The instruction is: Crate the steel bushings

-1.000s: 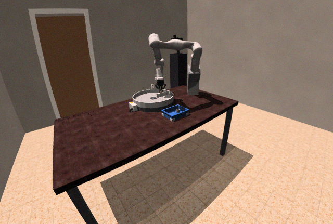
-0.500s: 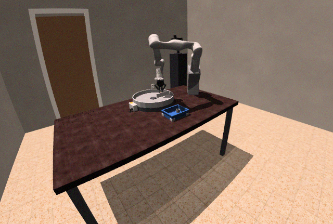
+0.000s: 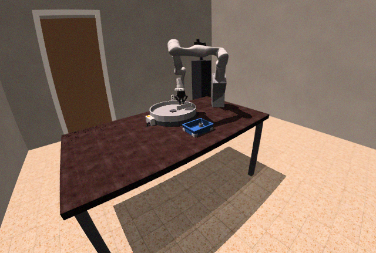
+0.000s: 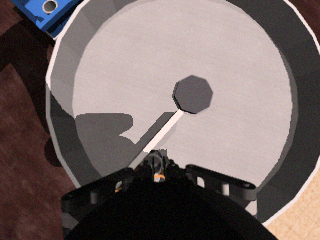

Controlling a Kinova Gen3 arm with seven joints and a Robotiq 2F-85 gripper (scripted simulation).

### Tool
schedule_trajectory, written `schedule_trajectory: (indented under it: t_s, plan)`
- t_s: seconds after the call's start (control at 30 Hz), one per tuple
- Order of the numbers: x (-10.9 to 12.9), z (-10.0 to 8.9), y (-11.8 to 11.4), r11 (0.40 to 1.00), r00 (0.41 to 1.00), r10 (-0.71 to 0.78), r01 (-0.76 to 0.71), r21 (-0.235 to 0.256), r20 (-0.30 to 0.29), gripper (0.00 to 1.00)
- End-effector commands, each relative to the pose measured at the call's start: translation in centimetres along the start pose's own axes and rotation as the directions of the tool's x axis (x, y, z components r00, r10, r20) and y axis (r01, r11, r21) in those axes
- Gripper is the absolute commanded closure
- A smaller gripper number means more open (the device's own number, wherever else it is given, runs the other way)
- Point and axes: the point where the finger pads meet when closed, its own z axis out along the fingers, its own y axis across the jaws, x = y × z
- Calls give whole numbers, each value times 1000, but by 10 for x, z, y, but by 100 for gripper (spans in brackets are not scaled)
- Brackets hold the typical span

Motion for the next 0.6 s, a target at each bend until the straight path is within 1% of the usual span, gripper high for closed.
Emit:
schedule_trajectory:
  t_s: [0.0,0.1,0.23,0.57]
  plan:
    - [0,2,1,1000,1000,-7,7,-2,1,86]
    - [0,1,1,1000,1000,-4,4,-1,0,86]
    - [0,7,2,1000,1000,-21,21,-2,2,86]
    - [0,7,2,1000,1000,-21,21,-2,2,86]
